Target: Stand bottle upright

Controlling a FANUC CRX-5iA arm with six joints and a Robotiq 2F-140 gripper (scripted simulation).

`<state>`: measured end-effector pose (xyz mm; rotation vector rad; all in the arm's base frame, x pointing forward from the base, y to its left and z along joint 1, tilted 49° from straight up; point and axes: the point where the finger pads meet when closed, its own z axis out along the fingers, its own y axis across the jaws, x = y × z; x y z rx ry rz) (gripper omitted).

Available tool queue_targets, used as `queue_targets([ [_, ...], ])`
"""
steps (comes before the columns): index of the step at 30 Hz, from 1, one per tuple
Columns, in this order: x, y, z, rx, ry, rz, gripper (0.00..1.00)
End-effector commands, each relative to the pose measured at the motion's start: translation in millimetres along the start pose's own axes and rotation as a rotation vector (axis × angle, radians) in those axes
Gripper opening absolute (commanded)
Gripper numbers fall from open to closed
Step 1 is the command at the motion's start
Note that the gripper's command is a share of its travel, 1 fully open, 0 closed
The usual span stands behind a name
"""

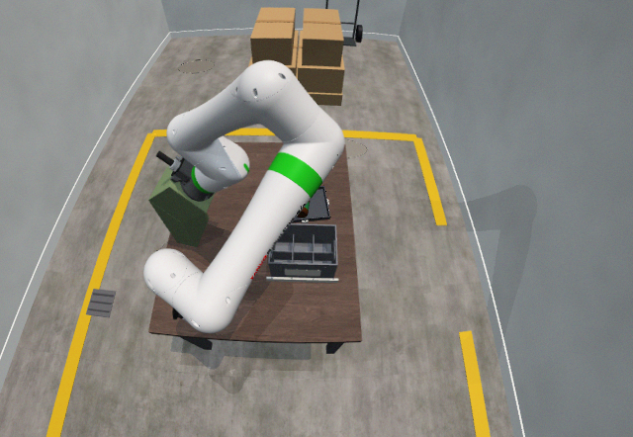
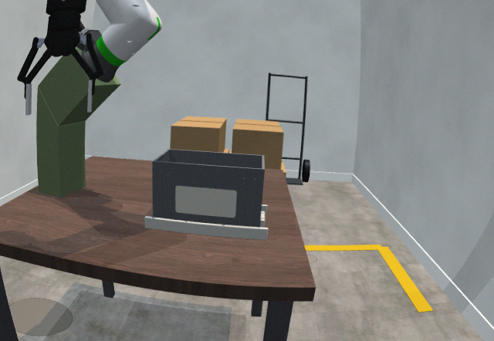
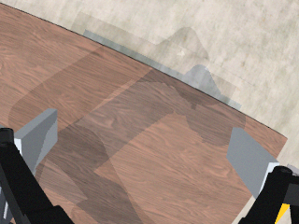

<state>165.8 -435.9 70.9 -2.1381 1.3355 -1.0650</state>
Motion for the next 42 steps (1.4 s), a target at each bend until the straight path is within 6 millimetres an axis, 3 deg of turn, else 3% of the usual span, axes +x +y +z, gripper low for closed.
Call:
queue_targets([
  [1, 0.1, 0.2, -0.2, 0.000, 0.000, 0.000, 1.00],
  [10, 8.6, -13.7, -8.1, 0.007, 0.023, -0.024, 1.00],
  [14, 24.1, -43.1, -24.4, 0.021, 0.068, -0.075, 1.00],
  [17, 39.5, -79.7, -43.9, 0.039, 0.120, -0.139, 1.00],
  [19, 39.5, -79.7, -43.9, 0.039, 0.120, -0.139, 1.00],
  [22, 54.1, -130.0, -69.4, 0.061, 0.186, -0.229, 1.00],
  [23, 54.2, -130.3, -69.5, 0.061, 0.186, -0.230, 1.00],
  [24, 58.0, -150.3, -79.2, 0.070, 0.211, -0.267, 1.00],
  [29, 63.0, -207.6, -105.0, 0.093, 0.275, -0.374, 1.00],
  [32, 62.0, -243.1, -119.7, 0.107, 0.311, -0.443, 1.00],
  [33, 61.8, -245.1, -120.4, 0.107, 0.313, -0.447, 1.00],
  [34, 59.5, -266.9, -128.8, 0.115, 0.334, -0.491, 1.00],
  [37, 58.8, -271.9, -130.7, 0.117, 0.339, -0.501, 1.00],
  [39, 49.9, -316.0, -146.1, 0.132, 0.378, -0.593, 1.00],
  [41, 46.6, -327.9, -149.8, 0.136, 0.388, -0.619, 1.00],
  [42, 40.3, -347.7, -155.8, 0.143, 0.404, -0.663, 1.00],
])
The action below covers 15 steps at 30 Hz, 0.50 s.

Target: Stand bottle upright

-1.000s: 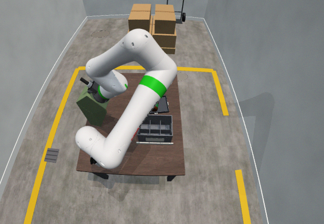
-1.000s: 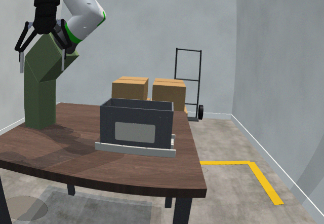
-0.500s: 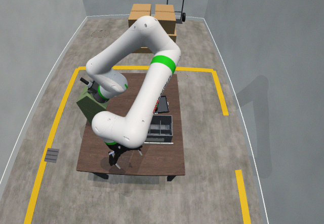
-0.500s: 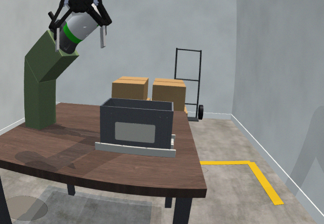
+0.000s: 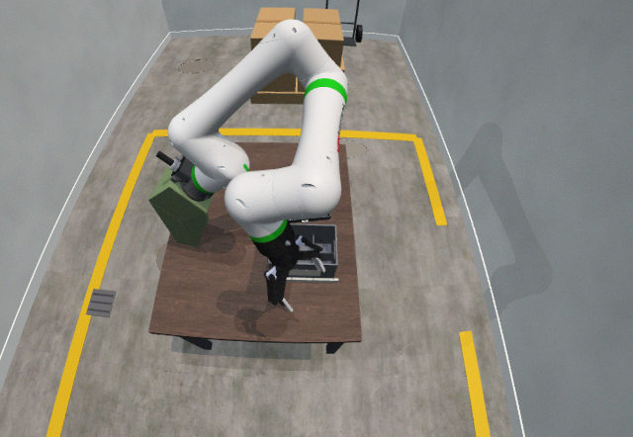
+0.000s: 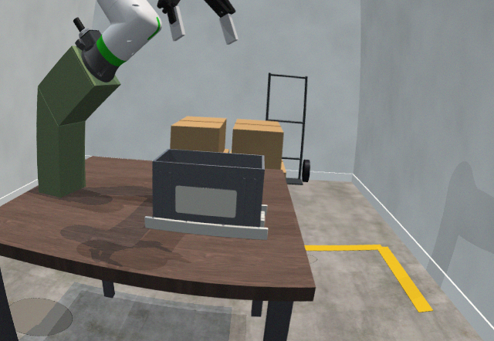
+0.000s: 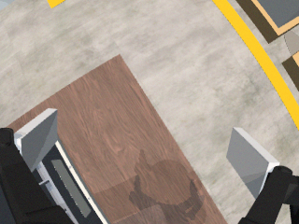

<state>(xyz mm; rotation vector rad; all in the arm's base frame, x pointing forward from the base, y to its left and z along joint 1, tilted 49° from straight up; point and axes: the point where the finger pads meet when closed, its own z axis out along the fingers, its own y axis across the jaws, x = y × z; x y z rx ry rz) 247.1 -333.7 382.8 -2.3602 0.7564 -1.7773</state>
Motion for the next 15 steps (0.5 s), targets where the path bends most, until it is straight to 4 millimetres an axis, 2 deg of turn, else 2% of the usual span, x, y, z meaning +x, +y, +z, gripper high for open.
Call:
queue_targets([
  [1, 22.1, -52.6, -11.1, 0.024, 0.045, -0.111, 1.00],
  [3, 29.0, -78.6, -14.7, 0.036, 0.063, -0.167, 1.00],
  [4, 30.1, -83.4, -15.3, 0.038, 0.066, -0.177, 1.00],
  [5, 34.0, -103.2, -17.7, 0.048, 0.078, -0.220, 1.00],
  [8, 38.3, -140.2, -21.6, 0.066, 0.099, -0.300, 1.00],
  [9, 38.8, -147.9, -22.3, 0.070, 0.103, -0.316, 1.00],
  [11, 38.8, -147.9, -22.3, 0.070, 0.103, -0.316, 1.00],
  [12, 39.1, -181.1, -25.0, 0.086, 0.118, -0.390, 1.00],
  [13, 38.2, -196.3, -26.0, 0.093, 0.124, -0.423, 1.00],
  [15, 36.4, -214.5, -27.0, 0.102, 0.131, -0.465, 1.00],
])
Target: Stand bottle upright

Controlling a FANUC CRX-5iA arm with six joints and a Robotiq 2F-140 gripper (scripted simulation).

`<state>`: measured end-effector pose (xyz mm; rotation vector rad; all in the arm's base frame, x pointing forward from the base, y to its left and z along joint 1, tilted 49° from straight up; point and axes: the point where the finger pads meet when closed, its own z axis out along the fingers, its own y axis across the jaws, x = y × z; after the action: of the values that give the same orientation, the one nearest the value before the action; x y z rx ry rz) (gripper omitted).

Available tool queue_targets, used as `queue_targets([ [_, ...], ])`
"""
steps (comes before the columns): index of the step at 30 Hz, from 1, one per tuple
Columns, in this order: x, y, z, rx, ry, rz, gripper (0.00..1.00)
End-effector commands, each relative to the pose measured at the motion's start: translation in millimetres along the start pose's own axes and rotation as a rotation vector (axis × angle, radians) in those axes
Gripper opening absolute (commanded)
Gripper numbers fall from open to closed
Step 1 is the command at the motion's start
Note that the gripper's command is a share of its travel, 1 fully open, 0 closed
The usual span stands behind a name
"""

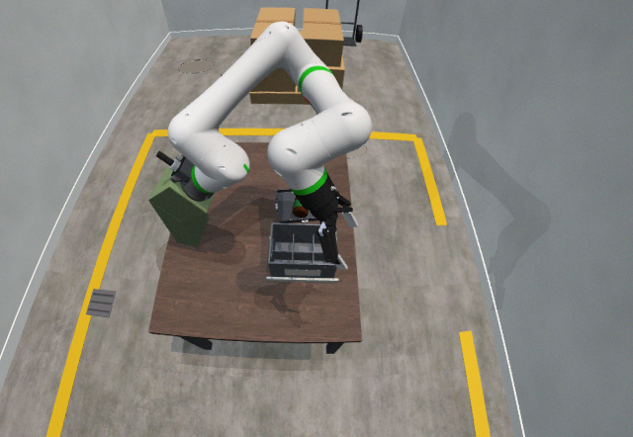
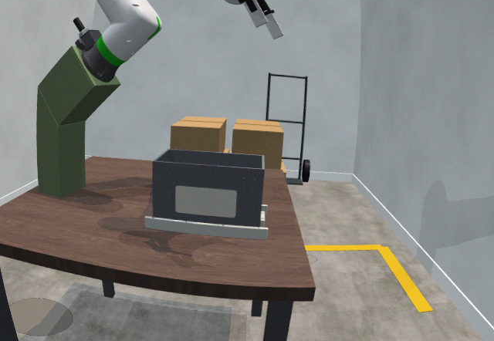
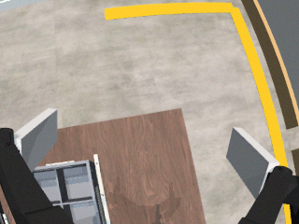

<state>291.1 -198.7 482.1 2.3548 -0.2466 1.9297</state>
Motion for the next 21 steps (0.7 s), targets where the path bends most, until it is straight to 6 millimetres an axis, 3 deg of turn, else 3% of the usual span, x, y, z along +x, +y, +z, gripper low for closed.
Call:
queue_targets([
  [1, 19.7, -56.5, -1.5, 0.029, 0.026, -0.126, 1.00],
  [5, 26.8, -105.9, 1.2, 0.058, 0.039, -0.240, 1.00],
  [6, 27.1, -110.0, 1.5, 0.060, 0.040, -0.249, 1.00],
  [7, 27.8, -131.4, 3.1, 0.073, 0.044, -0.299, 1.00],
  [10, 26.1, -168.2, 6.3, 0.095, 0.047, -0.386, 1.00],
  [13, 25.2, -176.6, 7.1, 0.101, 0.047, -0.406, 1.00],
  [14, 19.7, -209.0, 10.6, 0.121, 0.047, -0.484, 1.00],
  [15, 16.1, -223.8, 12.4, 0.131, 0.046, -0.520, 1.00],
  [21, -6.3, -284.6, 21.3, 0.174, 0.035, -0.677, 1.00],
])
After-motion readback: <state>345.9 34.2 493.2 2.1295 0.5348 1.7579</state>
